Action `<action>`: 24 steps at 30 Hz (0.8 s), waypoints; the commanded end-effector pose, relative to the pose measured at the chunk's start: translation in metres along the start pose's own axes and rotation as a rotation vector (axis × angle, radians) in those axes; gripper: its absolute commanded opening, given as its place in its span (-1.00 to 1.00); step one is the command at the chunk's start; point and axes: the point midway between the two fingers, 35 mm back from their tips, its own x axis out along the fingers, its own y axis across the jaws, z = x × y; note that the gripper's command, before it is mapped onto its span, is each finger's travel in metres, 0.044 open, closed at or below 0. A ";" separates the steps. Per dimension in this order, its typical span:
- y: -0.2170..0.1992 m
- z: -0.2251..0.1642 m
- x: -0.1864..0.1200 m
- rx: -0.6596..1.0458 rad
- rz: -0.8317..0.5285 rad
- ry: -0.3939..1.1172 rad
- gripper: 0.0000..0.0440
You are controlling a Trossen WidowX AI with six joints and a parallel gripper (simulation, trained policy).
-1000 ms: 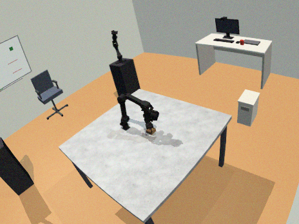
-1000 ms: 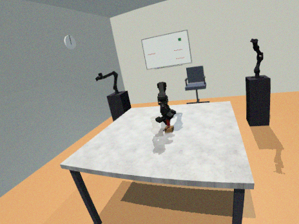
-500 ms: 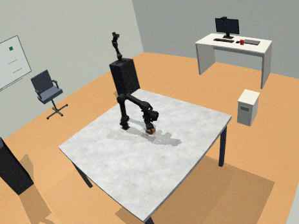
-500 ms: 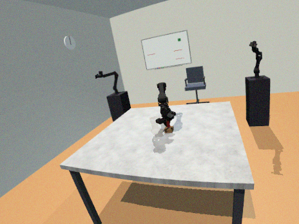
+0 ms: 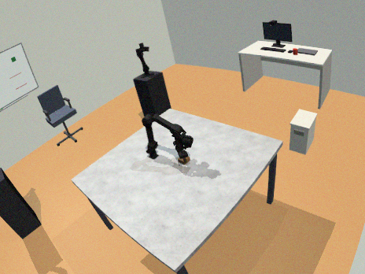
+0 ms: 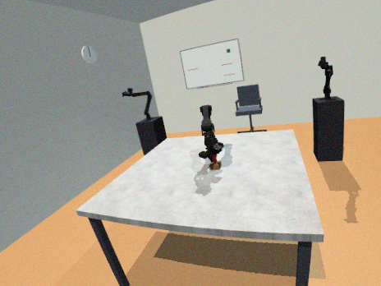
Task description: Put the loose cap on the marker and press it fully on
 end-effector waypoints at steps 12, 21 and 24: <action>0.005 -0.008 0.011 -0.058 0.008 0.020 -0.30; 0.013 -0.012 0.004 -0.079 0.010 -0.006 0.71; 0.014 -0.011 0.002 -0.086 -0.002 -0.024 1.00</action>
